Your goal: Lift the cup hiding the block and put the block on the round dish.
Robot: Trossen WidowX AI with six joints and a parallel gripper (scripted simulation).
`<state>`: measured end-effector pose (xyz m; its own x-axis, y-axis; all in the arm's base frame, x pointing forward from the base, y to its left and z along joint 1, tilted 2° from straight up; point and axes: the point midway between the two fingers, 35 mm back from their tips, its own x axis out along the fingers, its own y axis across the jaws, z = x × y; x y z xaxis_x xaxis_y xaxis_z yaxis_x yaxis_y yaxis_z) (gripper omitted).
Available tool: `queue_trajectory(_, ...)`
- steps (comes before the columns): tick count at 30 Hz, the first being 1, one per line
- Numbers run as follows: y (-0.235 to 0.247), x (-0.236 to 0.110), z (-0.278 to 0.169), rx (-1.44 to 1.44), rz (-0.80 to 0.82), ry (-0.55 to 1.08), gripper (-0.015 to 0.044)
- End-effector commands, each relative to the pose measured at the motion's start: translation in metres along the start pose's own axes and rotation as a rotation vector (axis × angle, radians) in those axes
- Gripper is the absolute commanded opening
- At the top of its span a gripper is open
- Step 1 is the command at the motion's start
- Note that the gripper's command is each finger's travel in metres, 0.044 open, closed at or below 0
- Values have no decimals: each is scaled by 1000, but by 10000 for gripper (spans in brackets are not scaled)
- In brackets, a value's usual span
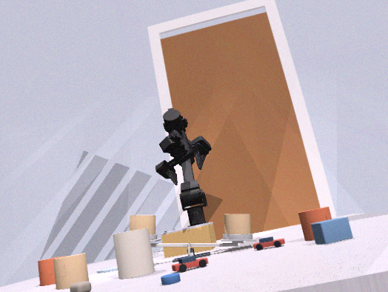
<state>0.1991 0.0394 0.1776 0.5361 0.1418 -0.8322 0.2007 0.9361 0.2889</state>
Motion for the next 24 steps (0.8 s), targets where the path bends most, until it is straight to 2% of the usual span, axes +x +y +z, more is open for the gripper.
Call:
queue_trajectory(1, 9, 9, 4, 117, -21, 55, 440)
queue_trajectory(12, 38, 41, 7, 447, -123, 187, 440)
queue_trajectory(24, 72, 87, -3, 795, -312, 264, 440)
